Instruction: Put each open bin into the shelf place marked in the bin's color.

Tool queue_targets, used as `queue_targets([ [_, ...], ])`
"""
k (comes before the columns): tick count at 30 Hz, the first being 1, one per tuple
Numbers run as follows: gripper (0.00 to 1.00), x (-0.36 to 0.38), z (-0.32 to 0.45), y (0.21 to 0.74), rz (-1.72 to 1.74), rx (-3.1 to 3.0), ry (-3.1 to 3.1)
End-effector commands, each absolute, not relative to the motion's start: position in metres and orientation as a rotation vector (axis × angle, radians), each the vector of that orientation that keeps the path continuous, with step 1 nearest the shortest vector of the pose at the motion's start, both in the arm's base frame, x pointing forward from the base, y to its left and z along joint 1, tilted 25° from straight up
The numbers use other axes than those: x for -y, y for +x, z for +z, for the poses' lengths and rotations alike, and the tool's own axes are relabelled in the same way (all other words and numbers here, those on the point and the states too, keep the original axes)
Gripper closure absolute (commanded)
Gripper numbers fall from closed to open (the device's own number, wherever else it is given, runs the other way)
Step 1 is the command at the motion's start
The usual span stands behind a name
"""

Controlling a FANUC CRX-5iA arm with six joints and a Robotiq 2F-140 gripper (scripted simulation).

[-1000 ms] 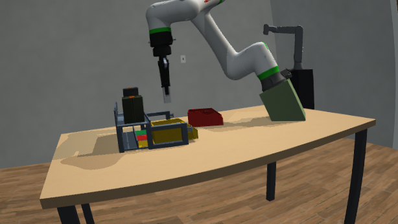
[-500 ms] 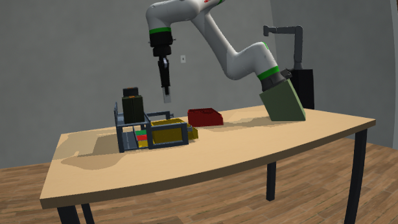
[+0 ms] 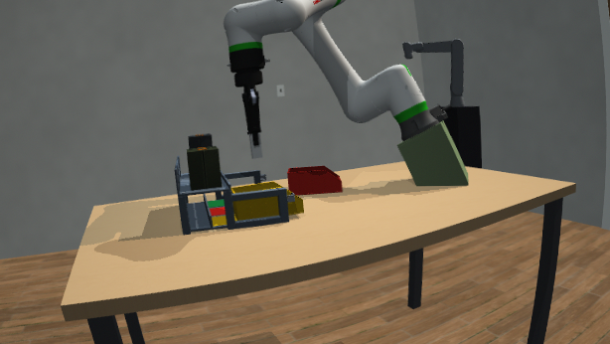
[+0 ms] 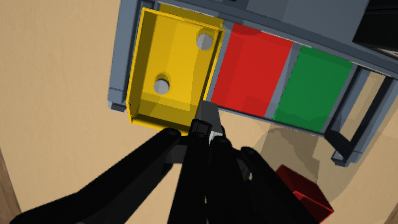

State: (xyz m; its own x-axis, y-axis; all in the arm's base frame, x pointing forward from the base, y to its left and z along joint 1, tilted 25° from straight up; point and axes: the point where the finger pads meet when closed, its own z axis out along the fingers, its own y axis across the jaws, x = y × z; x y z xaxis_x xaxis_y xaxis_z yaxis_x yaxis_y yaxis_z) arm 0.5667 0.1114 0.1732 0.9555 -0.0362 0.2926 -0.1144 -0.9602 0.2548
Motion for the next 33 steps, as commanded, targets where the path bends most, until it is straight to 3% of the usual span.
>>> queue_targets([
  [1,1.0,-0.112,0.173,0.567,0.419,0.115,2.837],
  [33,1.0,-0.144,0.119,0.5,0.63,1.635,2.517],
])
